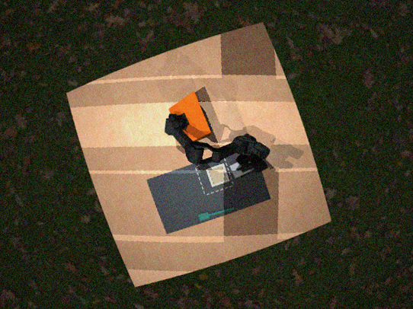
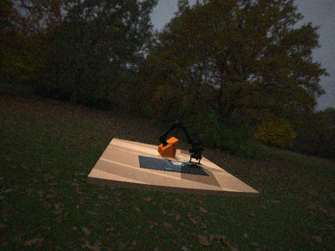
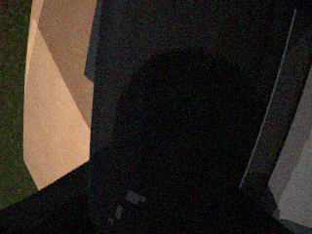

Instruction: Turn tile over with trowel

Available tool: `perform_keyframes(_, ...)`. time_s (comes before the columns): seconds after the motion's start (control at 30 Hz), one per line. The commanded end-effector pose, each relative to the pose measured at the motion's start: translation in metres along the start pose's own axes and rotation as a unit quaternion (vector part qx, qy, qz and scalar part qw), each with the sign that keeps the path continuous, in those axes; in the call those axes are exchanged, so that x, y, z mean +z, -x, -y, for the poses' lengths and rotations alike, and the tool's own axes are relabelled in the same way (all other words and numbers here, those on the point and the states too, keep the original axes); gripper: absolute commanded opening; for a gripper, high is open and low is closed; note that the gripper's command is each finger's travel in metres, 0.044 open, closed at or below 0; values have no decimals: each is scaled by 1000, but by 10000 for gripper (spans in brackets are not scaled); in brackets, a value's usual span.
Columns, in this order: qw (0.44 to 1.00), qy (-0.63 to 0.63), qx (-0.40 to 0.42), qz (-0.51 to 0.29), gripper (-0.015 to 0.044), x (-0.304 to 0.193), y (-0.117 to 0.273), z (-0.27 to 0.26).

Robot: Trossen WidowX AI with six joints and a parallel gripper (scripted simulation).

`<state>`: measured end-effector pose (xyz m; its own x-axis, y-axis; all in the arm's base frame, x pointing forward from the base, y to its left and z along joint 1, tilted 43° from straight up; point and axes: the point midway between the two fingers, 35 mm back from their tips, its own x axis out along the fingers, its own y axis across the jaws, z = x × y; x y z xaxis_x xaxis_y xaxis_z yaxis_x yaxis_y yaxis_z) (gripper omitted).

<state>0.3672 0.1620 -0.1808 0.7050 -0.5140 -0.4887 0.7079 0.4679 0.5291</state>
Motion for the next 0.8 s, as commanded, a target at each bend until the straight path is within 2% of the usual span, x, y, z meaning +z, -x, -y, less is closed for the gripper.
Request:
perform_keyframes(0.0, 998, 45, -21, -28, 0, 3, -5, -6)
perform_keyframes(0.4, 967, 199, -82, -138, 0, 14, -19, 0)
perform_keyframes(0.77, 905, 319, -102, -262, 0, 28, -21, 6)
